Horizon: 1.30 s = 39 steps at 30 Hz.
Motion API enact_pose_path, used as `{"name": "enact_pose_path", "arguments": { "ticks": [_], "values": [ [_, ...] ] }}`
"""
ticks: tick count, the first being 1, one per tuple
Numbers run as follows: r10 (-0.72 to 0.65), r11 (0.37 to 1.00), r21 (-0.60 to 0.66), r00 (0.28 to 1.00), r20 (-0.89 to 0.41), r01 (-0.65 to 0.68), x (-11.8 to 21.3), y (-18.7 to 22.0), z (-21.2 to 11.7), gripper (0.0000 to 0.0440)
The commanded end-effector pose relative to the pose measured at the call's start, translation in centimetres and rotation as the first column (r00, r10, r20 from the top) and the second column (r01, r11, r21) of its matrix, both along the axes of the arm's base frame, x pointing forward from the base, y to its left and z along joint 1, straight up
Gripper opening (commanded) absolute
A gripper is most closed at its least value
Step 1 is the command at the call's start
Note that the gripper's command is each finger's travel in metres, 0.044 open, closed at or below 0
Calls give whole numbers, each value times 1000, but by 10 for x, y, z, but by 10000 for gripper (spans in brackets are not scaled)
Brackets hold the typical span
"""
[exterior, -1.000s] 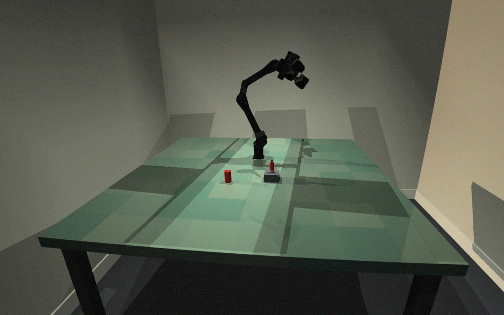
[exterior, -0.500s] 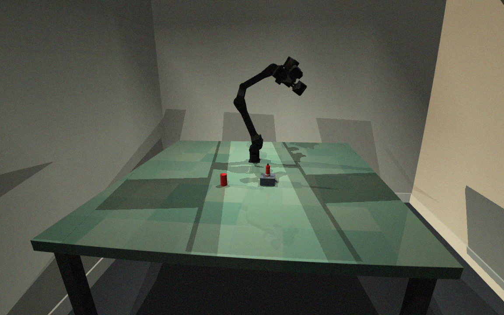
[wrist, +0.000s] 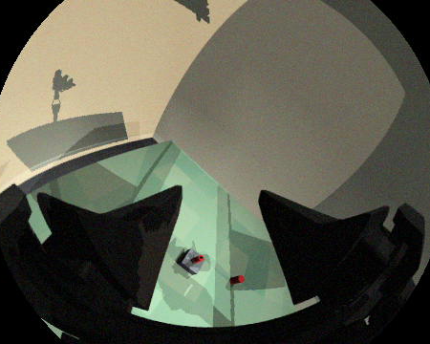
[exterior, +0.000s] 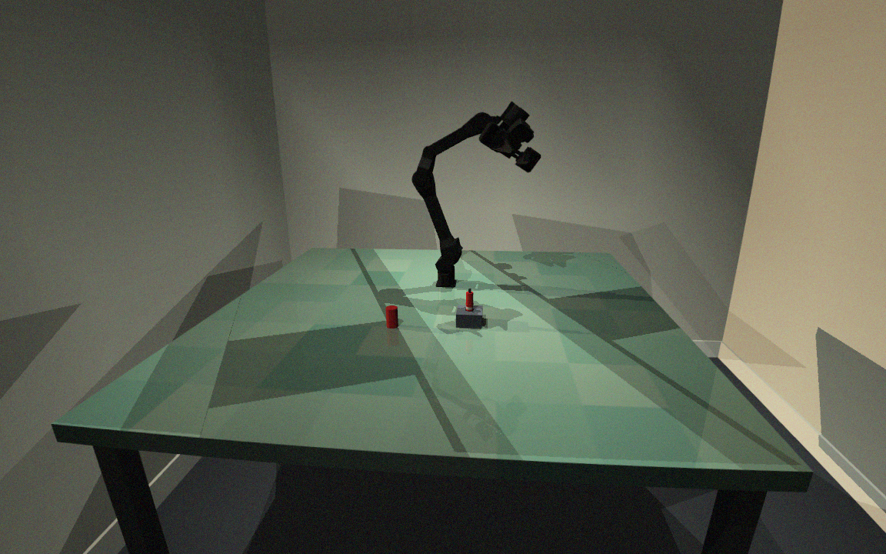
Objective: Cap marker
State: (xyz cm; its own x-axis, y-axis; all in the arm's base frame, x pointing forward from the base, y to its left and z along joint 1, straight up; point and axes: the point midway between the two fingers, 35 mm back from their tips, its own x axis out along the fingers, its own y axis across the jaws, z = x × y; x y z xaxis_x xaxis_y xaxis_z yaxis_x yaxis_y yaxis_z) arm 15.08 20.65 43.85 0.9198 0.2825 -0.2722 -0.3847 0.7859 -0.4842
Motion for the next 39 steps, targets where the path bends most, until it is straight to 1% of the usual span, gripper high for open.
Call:
{"name": "enact_pose_path", "arguments": {
  "ticks": [1,21,39],
  "values": [
    [-11,1000,16,999,-31,11,4,1,-3,286],
    [-86,994,54,981,-176,97,30,4,-24,317],
    [-171,975,84,932,-320,208,58,2,-46,333]
  ]
}}
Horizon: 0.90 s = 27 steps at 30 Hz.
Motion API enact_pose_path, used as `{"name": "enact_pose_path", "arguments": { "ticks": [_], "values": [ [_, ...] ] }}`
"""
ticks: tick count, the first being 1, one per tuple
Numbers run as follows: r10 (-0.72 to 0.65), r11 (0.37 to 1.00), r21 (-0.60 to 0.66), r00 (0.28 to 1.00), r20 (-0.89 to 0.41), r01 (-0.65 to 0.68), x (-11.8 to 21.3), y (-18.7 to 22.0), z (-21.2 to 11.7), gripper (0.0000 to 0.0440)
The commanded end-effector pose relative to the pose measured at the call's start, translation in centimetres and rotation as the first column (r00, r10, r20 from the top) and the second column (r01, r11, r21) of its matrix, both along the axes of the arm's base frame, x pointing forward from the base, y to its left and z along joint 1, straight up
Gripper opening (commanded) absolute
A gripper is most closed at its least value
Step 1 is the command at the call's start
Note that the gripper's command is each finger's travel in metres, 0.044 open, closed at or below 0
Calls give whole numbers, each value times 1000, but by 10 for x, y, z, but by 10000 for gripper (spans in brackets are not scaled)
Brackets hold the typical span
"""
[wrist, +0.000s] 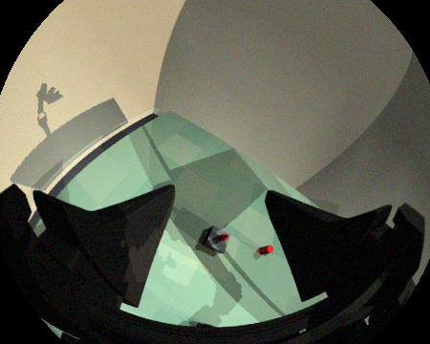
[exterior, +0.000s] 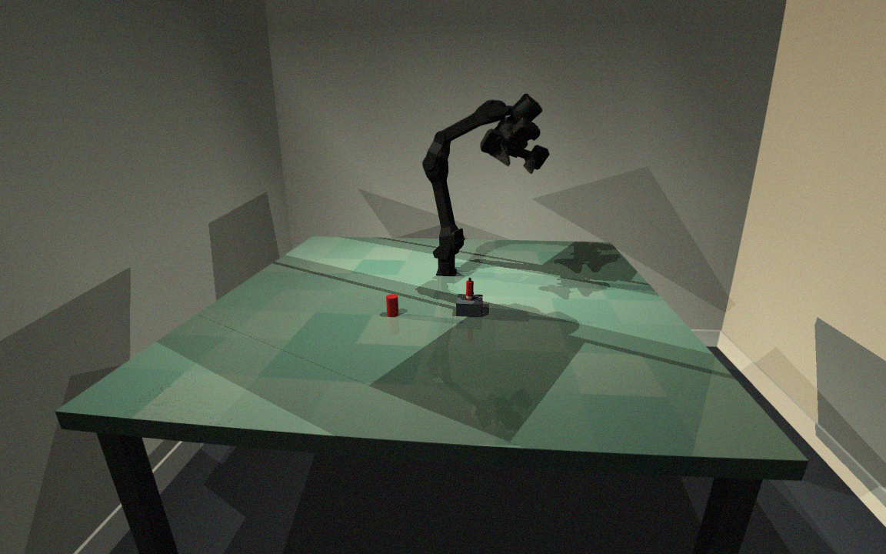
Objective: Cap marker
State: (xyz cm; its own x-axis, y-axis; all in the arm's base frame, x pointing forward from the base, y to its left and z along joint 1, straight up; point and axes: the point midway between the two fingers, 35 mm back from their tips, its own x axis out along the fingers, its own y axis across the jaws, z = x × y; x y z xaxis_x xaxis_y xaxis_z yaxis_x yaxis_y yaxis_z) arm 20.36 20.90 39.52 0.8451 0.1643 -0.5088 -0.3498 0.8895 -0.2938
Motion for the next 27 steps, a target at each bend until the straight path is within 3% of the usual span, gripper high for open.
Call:
{"name": "enact_pose_path", "arguments": {
  "ticks": [1,27],
  "values": [
    [-26,999,22,999,-35,27,7,-1,-4,334],
    [-222,970,42,943,-248,239,55,-28,-40,336]
  ]
}}
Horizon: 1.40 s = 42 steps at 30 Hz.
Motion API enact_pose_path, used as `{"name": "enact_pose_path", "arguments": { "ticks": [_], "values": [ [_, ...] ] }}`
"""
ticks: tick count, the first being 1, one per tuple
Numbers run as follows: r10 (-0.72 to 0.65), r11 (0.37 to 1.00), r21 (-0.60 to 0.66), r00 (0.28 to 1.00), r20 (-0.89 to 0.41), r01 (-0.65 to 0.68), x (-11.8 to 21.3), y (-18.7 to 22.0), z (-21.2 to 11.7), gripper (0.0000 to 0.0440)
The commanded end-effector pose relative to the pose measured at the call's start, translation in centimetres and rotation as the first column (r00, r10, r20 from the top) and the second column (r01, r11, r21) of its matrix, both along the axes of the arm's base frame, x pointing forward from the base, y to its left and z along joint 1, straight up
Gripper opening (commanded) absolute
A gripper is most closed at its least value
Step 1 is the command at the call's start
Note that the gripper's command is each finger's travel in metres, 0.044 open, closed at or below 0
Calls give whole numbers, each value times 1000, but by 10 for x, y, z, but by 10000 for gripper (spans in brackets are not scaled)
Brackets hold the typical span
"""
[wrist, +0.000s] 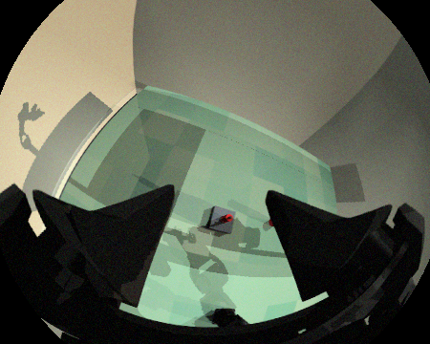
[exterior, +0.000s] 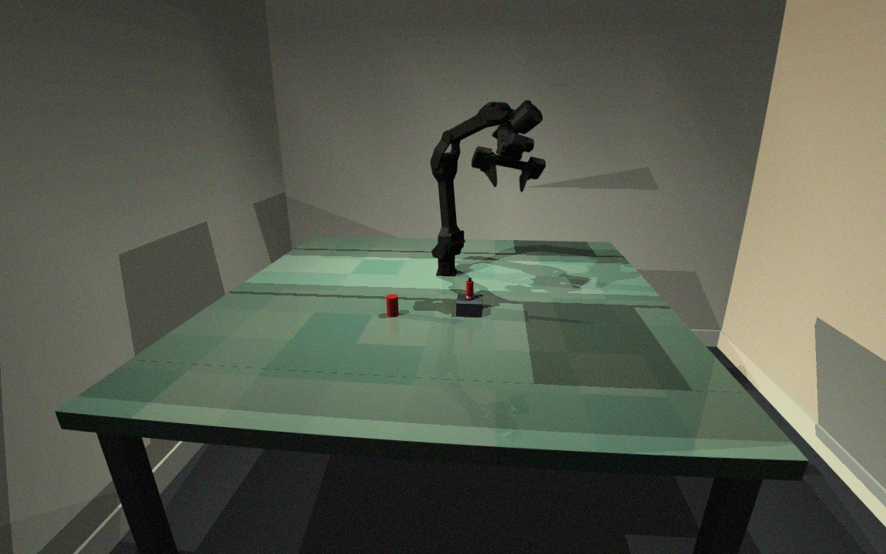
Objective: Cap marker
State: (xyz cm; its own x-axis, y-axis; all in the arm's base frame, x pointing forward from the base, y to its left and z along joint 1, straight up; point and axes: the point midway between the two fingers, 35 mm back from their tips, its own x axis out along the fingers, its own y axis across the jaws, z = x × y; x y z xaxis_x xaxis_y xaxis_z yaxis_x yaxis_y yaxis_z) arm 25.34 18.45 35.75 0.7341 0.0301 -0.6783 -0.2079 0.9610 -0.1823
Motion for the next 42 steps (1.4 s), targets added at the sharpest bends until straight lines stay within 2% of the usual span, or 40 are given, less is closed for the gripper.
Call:
{"name": "enact_pose_path", "arguments": {
  "ticks": [1,21,42],
  "values": [
    [-36,999,19,999,-32,37,8,-5,-4,336],
    [-206,973,61,959,-192,221,42,-39,-30,338],
    [-365,903,94,865,-343,419,73,-81,-54,338]
  ]
}}
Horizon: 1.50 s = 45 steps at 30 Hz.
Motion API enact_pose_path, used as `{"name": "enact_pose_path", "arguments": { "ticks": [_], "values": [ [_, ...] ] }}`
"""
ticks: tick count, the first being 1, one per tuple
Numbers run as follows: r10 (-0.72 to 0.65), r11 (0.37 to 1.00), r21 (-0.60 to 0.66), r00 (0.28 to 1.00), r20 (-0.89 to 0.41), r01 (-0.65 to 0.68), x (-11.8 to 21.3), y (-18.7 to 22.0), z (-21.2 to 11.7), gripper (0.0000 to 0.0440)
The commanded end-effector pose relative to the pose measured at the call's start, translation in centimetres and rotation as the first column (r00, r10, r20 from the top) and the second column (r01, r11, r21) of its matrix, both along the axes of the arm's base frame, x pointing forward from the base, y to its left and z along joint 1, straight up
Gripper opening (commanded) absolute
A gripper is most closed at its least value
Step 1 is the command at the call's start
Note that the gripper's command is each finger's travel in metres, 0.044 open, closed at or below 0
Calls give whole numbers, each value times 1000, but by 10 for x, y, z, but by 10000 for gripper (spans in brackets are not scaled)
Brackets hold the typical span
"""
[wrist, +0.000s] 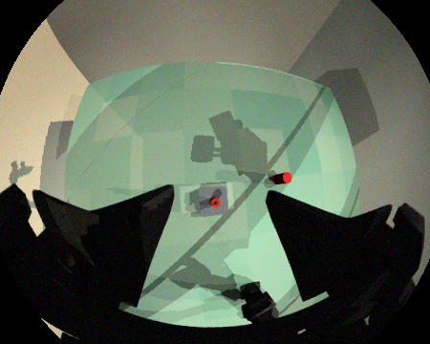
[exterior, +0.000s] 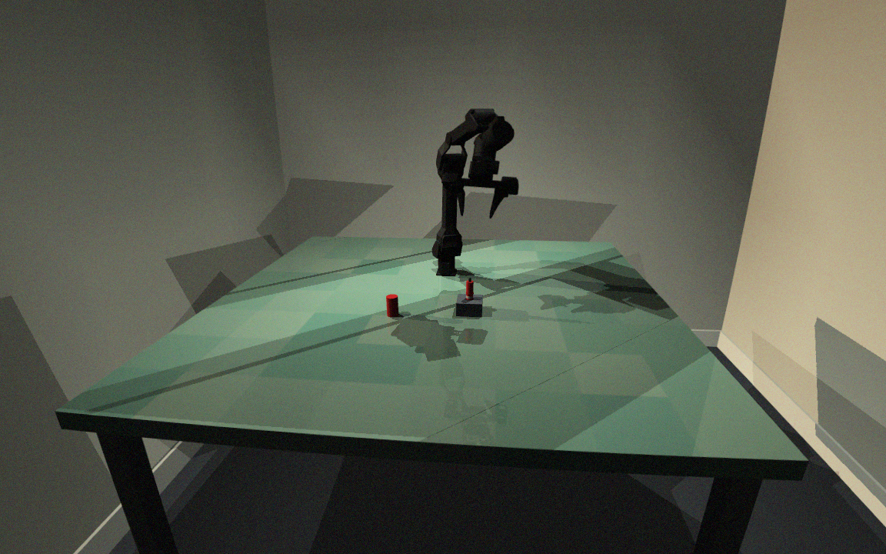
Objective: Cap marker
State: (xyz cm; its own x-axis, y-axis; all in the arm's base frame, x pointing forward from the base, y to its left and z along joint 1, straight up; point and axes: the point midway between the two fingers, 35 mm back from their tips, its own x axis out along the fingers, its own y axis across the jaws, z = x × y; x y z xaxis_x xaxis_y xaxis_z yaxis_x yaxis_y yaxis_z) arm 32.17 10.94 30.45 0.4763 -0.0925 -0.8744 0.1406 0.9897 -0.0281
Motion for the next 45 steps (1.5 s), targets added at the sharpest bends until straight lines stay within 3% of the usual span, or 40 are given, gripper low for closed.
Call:
{"name": "enact_pose_path", "arguments": {
  "ticks": [1,45],
  "values": [
    [-41,999,26,999,-21,42,6,-8,-3,338],
    [-388,892,129,882,-268,432,48,-107,-54,334]
  ]
}}
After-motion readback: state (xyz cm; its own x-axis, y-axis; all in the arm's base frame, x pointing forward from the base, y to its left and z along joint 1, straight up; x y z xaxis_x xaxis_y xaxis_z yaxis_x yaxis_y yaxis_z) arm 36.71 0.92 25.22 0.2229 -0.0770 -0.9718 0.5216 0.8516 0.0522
